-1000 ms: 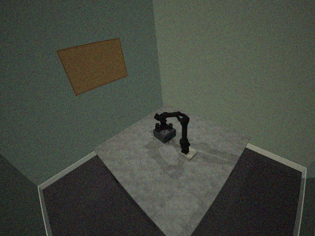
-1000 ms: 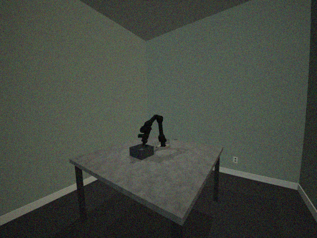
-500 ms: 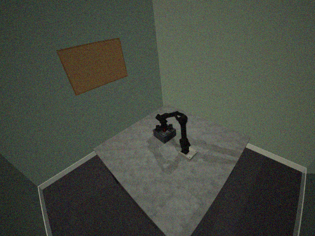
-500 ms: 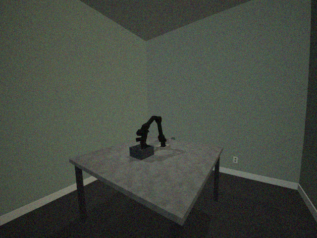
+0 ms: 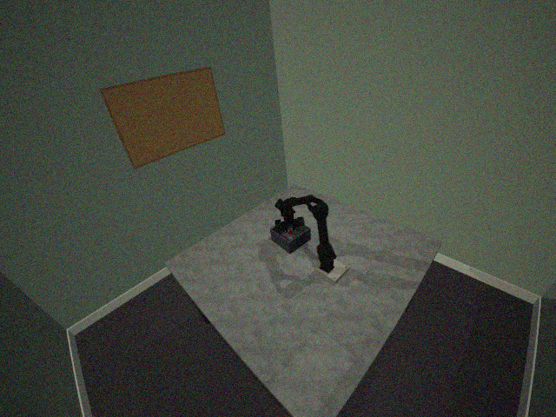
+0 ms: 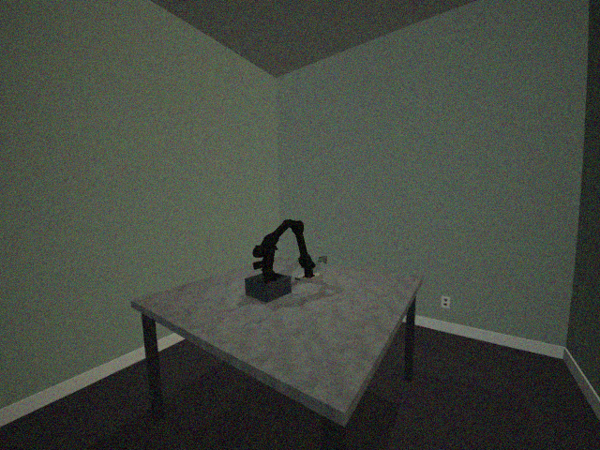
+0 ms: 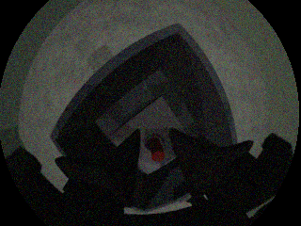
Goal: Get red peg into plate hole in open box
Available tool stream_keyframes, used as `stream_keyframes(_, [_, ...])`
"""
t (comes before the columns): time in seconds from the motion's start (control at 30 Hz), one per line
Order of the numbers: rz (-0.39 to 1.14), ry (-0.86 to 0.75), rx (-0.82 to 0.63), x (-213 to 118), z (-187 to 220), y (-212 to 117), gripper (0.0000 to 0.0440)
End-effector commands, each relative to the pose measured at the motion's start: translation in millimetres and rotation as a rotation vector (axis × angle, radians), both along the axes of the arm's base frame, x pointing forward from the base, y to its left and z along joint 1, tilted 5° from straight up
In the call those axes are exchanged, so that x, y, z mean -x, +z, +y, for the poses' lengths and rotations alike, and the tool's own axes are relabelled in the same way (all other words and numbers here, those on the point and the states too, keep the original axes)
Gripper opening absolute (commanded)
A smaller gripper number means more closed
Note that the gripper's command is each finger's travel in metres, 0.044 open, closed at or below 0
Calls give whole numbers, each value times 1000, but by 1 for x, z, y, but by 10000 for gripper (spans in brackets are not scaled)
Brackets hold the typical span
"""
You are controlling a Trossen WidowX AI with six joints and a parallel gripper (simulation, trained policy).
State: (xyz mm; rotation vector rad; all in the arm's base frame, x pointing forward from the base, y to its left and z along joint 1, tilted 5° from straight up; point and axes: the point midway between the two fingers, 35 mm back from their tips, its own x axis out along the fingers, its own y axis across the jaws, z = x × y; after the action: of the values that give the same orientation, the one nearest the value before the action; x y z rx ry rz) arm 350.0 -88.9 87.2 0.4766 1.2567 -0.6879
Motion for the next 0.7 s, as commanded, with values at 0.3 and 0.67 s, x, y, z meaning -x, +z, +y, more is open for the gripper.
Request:
stream_keyframes(0.3, [18,30,-67,-31,3,18,350])
stream_keyframes(0.67, [2,51,-149,-58,19,36,440])
